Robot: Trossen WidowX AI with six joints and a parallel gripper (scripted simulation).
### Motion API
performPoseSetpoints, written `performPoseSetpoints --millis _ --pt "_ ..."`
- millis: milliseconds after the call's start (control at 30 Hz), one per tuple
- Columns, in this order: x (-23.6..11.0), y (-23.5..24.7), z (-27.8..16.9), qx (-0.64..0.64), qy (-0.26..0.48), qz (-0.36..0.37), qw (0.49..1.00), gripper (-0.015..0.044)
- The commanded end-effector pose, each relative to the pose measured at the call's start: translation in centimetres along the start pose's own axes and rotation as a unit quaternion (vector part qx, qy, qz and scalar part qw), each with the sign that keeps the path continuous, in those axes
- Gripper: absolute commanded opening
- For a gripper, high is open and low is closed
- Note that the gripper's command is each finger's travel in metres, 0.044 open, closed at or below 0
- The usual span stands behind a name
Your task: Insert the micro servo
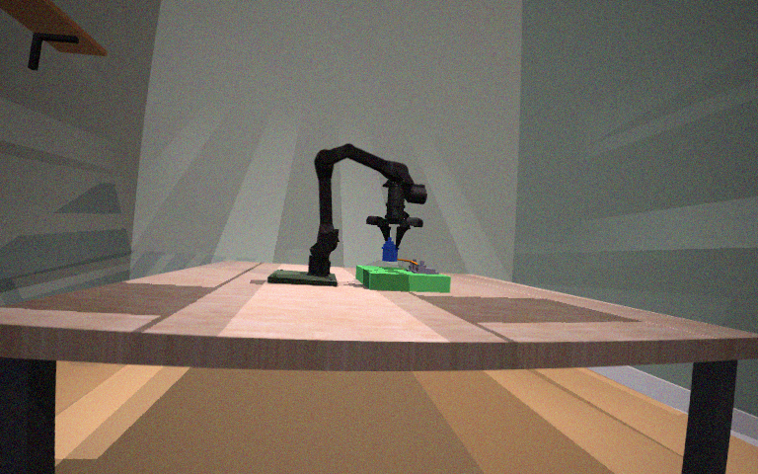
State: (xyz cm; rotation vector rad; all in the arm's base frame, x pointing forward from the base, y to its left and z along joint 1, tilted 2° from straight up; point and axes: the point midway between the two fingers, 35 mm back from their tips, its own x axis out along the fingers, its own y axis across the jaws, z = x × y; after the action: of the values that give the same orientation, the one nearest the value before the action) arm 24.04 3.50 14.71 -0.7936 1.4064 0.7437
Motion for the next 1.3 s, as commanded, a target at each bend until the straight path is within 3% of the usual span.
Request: performPoseSetpoints --millis 0,633,1267 --pt "0.0 0.1 0.2 -0.059 0.001 -0.002 0.998 0.0000" --pt "0.0 1.3 1.3 -0.379 0.001 -0.002 0.925 0.0000" --pt "0.0 2.4 2.3 -0.659 0.001 -0.001 0.753 0.0000"
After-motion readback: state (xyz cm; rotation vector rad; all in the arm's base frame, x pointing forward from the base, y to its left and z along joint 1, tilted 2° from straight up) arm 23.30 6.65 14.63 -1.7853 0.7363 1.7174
